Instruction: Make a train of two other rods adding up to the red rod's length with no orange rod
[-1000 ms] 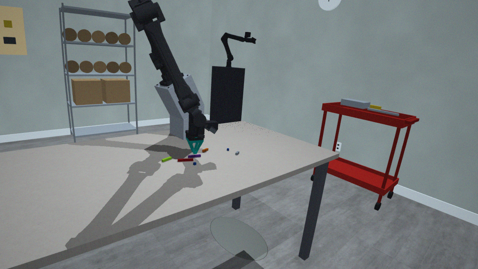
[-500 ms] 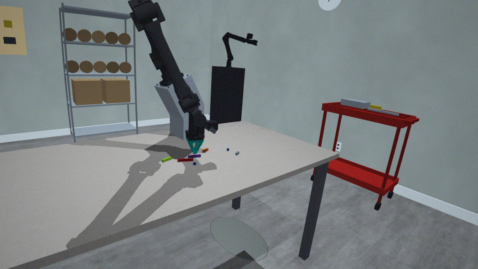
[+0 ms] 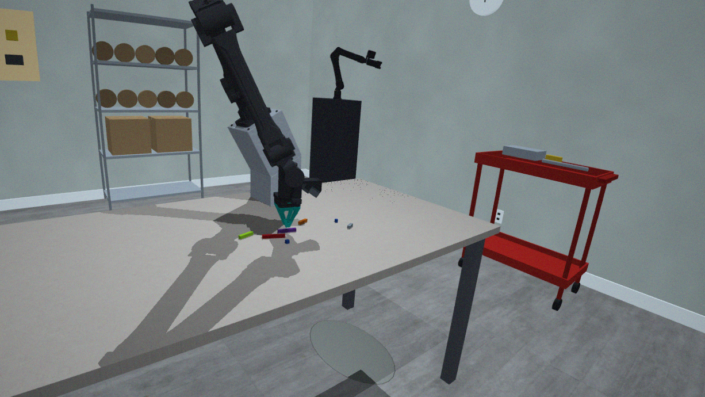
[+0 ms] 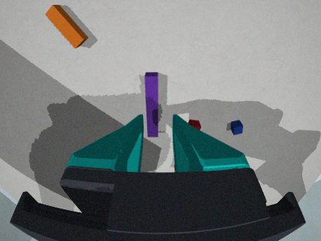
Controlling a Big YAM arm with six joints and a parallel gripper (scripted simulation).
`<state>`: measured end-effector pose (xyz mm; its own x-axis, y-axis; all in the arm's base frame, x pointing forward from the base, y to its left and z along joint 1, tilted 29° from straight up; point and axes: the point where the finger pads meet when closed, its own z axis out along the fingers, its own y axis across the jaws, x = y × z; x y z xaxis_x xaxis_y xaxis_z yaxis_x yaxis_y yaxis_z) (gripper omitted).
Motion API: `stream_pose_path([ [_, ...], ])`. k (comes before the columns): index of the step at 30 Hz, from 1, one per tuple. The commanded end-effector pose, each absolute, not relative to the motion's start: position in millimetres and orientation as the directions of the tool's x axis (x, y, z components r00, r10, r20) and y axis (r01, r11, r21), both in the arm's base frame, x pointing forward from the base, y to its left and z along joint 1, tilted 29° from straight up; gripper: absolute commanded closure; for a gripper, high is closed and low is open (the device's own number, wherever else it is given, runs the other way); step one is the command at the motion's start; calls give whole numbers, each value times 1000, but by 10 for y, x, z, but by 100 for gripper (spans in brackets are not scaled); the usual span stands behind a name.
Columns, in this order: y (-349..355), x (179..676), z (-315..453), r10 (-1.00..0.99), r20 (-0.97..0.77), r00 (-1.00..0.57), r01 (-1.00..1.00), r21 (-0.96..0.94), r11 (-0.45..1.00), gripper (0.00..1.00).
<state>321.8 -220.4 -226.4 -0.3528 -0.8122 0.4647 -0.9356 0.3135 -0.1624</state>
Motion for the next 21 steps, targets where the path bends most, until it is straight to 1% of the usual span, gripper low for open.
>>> stream_pose_path([
  [1, -2199, 3183, -2352, -817, 461, -345, -939, -153, 310, 76],
  [13, -2199, 3177, -2352, -818, 461, -345, -939, -152, 310, 76],
  [21, -2184, 3050, -2359, -819, 462, -342, -939, -136, 315, 76],
])
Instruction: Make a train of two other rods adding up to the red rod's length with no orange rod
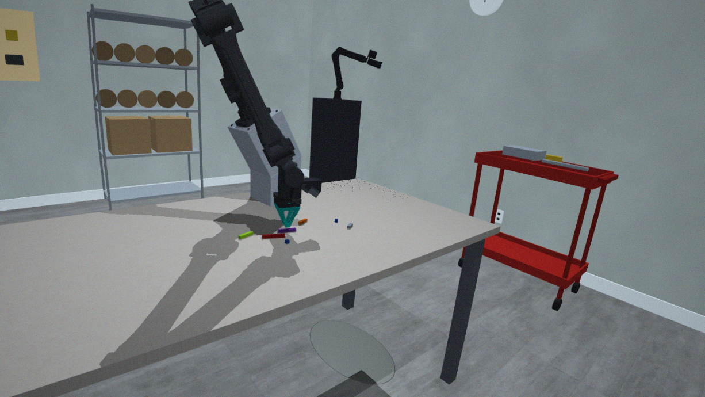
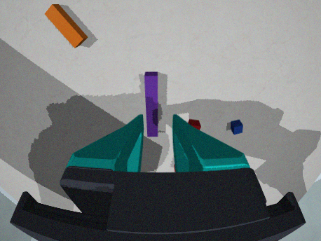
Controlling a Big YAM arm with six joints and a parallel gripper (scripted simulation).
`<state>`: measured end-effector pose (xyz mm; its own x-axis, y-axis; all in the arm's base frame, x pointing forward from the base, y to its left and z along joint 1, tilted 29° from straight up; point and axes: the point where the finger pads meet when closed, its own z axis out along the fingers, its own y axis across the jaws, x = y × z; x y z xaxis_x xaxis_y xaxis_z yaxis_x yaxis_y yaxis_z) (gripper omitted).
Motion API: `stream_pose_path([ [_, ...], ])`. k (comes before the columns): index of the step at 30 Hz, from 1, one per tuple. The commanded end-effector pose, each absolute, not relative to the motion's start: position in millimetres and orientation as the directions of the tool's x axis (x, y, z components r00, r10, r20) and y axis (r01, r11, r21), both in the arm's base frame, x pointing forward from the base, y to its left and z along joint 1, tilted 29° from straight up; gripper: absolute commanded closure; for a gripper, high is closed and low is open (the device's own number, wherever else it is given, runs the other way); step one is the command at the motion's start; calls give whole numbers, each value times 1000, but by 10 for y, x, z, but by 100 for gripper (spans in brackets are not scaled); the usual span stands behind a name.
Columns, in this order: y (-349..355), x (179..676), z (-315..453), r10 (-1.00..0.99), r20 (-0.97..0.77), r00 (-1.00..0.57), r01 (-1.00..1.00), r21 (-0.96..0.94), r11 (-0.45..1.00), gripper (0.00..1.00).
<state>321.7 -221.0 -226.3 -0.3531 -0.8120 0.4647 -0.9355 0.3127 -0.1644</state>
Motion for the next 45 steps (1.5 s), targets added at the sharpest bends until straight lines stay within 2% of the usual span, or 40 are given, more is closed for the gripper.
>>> stream_pose_path([
  [1, -2184, 3043, -2359, -819, 461, -342, -939, -136, 315, 76],
  [45, -2189, 3110, -2353, -818, 461, -344, -939, -149, 310, 76],
])
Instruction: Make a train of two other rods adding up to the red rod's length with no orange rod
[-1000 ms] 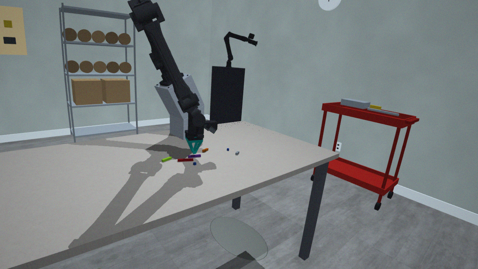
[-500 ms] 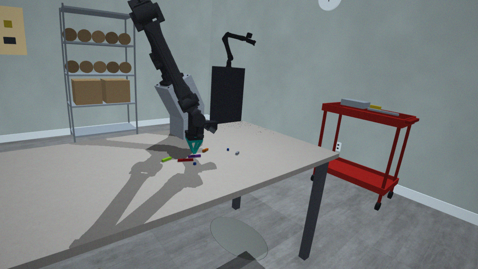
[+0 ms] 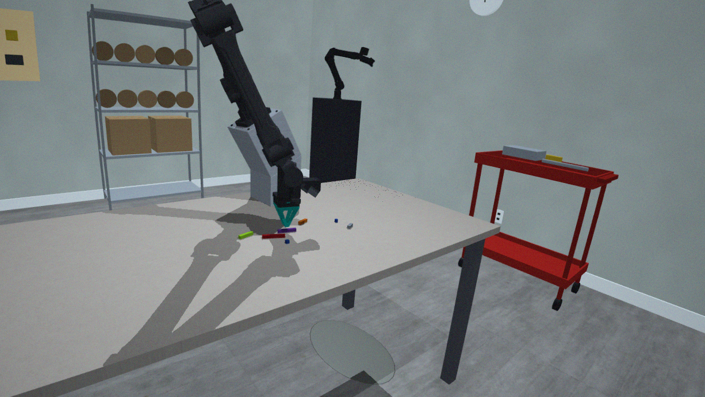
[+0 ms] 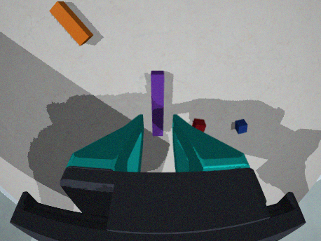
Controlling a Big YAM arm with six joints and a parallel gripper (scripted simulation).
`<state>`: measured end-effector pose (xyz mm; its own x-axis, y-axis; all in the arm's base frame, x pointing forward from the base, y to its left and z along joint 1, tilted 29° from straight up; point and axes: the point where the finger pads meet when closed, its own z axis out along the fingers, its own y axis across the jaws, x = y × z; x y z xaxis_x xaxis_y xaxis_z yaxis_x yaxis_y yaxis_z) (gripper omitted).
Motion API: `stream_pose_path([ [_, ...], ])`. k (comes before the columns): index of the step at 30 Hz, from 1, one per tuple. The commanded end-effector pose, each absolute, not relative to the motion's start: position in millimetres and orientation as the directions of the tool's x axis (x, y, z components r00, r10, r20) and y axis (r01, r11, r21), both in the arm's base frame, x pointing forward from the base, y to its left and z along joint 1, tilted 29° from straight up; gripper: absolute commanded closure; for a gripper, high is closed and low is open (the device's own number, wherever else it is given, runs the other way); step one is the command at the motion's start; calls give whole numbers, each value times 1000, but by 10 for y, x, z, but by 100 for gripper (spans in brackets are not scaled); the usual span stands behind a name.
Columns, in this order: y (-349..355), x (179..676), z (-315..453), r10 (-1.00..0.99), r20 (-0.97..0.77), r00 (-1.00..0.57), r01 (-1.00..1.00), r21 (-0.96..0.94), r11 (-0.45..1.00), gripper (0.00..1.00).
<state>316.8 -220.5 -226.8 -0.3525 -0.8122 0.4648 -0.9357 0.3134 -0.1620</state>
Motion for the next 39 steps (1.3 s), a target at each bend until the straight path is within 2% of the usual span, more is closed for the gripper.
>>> stream_pose_path([
  [1, -2189, 3110, -2353, -818, 461, -344, -939, -149, 310, 76],
  [39, -2234, 3127, -2362, -815, 462, -349, -937, -154, 314, 76],
])
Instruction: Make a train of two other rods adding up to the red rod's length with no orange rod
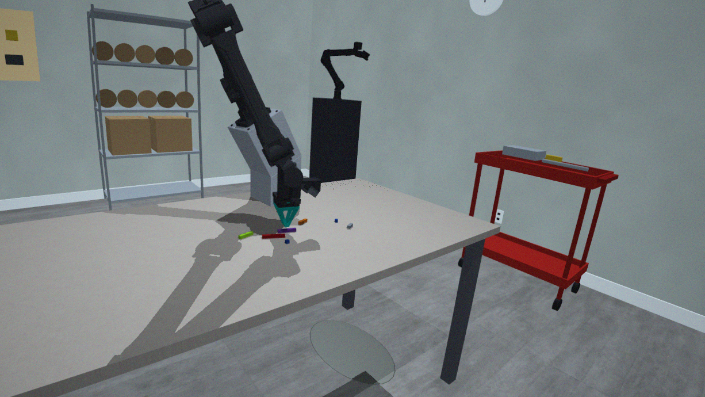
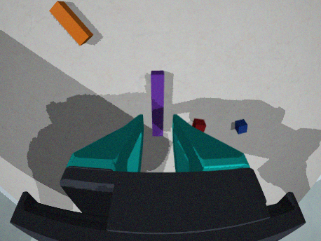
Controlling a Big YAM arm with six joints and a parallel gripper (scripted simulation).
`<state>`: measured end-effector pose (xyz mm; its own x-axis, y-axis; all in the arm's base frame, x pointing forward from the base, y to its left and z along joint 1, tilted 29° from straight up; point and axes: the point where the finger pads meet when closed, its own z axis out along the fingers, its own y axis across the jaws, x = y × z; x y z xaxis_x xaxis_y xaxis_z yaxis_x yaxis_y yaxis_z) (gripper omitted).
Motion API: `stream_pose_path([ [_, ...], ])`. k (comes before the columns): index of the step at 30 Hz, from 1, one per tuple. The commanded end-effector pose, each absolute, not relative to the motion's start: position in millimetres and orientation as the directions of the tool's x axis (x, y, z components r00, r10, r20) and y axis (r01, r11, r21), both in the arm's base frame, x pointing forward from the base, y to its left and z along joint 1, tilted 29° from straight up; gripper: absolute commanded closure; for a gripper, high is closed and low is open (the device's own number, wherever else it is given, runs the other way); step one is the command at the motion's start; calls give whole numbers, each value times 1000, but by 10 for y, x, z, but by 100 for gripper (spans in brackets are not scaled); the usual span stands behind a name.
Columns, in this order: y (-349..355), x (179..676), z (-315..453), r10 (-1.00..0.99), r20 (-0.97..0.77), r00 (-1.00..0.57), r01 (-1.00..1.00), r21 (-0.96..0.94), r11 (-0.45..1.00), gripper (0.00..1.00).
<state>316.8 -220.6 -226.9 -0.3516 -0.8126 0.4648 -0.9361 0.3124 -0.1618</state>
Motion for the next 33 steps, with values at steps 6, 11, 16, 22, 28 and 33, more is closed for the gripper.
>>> stream_pose_path([
  [6, -2257, 3125, -2406, -816, 462, -349, -937, -154, 314, 76],
  [11, -2282, 3122, -2451, -816, 462, -349, -937, -153, 314, 76],
  [16, -2272, 3138, -2474, -818, 462, -343, -939, -153, 307, 76],
  [22, -2293, 3131, -2498, -817, 462, -345, -938, -153, 310, 76],
  [28, -2275, 3123, -2500, -818, 461, -344, -939, -152, 309, 76],
  [33, -2275, 3123, -2500, -818, 461, -344, -939, -152, 309, 76],
])
